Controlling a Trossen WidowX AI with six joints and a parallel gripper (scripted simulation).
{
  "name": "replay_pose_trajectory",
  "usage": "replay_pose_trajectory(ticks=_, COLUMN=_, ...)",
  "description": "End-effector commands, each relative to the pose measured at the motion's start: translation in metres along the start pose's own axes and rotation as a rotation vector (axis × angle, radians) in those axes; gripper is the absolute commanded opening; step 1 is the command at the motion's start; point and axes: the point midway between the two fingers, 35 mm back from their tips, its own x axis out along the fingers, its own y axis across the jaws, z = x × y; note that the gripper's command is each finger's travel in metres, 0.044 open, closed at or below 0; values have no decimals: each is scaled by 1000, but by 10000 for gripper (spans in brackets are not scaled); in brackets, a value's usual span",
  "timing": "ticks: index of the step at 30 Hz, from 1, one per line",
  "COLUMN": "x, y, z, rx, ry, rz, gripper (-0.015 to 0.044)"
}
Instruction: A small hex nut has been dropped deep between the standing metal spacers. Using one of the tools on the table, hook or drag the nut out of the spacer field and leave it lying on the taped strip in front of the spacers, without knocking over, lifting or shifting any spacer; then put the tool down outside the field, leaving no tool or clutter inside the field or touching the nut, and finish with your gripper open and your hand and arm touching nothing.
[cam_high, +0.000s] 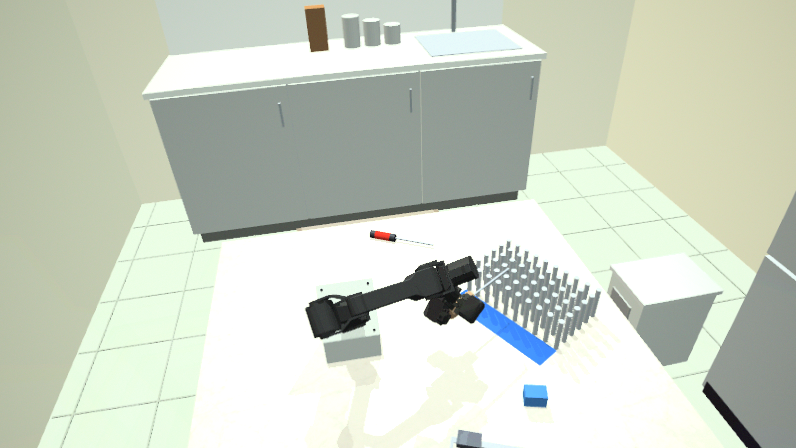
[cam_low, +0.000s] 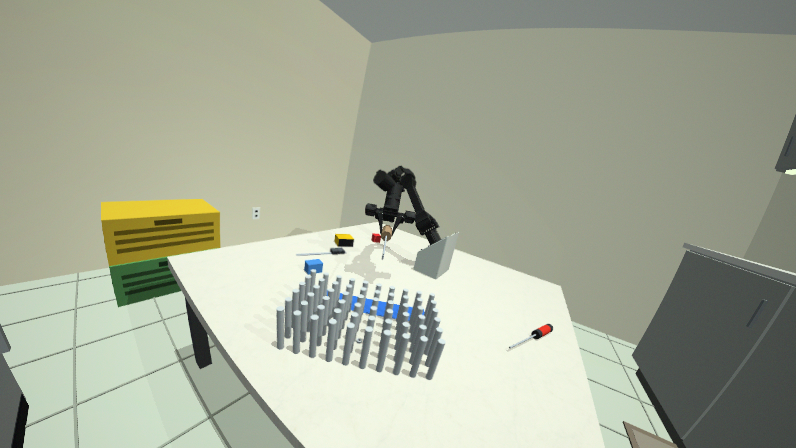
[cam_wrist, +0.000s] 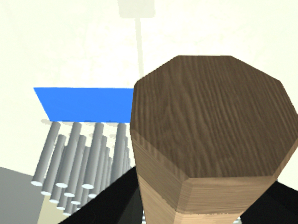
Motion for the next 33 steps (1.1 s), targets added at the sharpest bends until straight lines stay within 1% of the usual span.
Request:
replay_pose_trajectory(ticks=1, x=-4, y=6, z=8, rx=29, ry=-3, rz=23, gripper=0)
replay_pose_trajectory(ticks=5, x=5, y=7, z=10, rx=30, ry=-4, rz=21, gripper=0)
replay_pose_trajectory(ticks=14, x=51, y=10, z=30, rx=31, ry=-7, rz=10, gripper=0)
replay_pose_trajectory(ticks=25, x=100, y=11, z=67, rx=29, ry=-4, rz=15, gripper=0)
replay_pose_trajectory(ticks=33, x=125, y=7, z=97, rx=21, ry=-3, rz=28, gripper=0)
